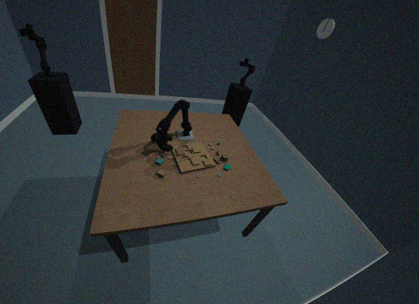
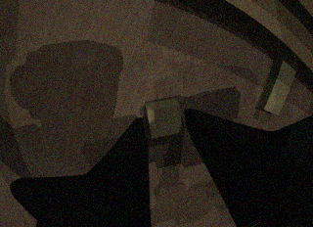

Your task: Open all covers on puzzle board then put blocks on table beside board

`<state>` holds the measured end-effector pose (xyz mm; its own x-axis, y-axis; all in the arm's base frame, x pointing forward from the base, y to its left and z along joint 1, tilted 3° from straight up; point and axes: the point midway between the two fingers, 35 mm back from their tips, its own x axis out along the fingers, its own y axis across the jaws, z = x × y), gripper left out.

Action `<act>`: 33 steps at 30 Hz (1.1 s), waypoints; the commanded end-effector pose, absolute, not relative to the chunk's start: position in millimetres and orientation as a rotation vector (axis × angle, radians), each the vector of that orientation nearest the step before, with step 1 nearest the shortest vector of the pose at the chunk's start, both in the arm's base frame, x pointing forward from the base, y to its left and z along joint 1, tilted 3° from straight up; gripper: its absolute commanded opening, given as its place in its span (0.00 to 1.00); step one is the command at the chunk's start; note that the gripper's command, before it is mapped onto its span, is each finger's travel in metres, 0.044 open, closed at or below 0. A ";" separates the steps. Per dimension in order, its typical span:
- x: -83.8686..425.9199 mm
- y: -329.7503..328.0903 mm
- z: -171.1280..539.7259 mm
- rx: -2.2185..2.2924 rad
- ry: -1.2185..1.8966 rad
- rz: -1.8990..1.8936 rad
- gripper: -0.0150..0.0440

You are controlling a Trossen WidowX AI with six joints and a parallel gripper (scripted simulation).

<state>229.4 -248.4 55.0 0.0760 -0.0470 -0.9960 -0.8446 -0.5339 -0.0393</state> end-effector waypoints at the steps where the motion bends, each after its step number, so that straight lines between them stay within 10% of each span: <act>1: 229.5 -248.5 55.7 -1.693 0.893 1.527 0.61; 10: 229.5 -248.6 57.7 -1.693 0.893 1.527 1.00; 33: 224.2 -245.1 129.2 -1.690 0.889 1.528 1.00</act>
<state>224.7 -245.9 117.6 0.0651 -0.0352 -0.9973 -0.8479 -0.5288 -0.0367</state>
